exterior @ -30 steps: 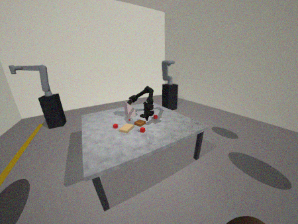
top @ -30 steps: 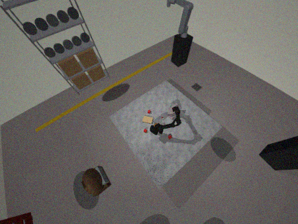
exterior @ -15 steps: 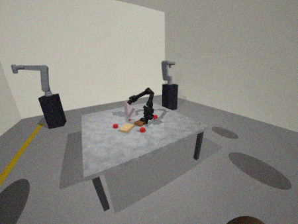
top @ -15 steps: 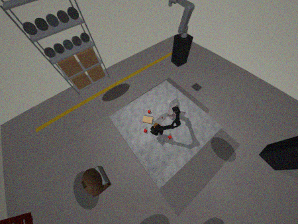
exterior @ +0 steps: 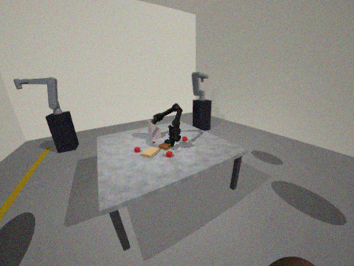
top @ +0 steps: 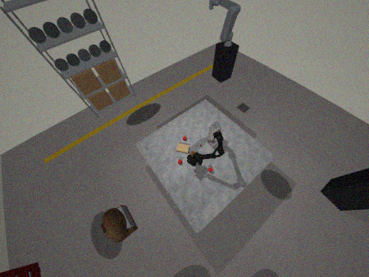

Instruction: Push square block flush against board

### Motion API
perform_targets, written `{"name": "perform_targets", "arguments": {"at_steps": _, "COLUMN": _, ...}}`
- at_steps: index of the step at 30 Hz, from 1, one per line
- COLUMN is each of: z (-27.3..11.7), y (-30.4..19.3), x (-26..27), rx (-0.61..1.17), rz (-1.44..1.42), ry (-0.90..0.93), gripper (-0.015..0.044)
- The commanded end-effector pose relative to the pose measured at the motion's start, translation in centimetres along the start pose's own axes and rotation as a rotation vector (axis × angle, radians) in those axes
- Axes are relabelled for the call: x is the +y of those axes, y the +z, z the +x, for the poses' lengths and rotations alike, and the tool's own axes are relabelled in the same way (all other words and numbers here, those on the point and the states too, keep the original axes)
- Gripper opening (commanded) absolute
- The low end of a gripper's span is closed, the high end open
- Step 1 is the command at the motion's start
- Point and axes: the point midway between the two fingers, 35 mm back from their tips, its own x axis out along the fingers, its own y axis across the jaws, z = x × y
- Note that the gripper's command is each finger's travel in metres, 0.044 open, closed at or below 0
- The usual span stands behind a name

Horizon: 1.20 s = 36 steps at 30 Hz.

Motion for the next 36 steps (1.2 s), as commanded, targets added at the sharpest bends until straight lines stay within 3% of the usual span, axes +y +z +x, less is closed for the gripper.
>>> {"name": "perform_targets", "arguments": {"at_steps": 1, "z": 0.0, "y": -0.8, "x": 0.0, "rx": 0.003, "rz": 0.001, "ry": 0.001, "gripper": 0.0000}}
{"name": "perform_targets", "arguments": {"at_steps": 36, "z": 0.0, "y": -4.6, "x": -0.7, "rx": 0.005, "rz": 0.002, "ry": 0.000, "gripper": 0.0000}}
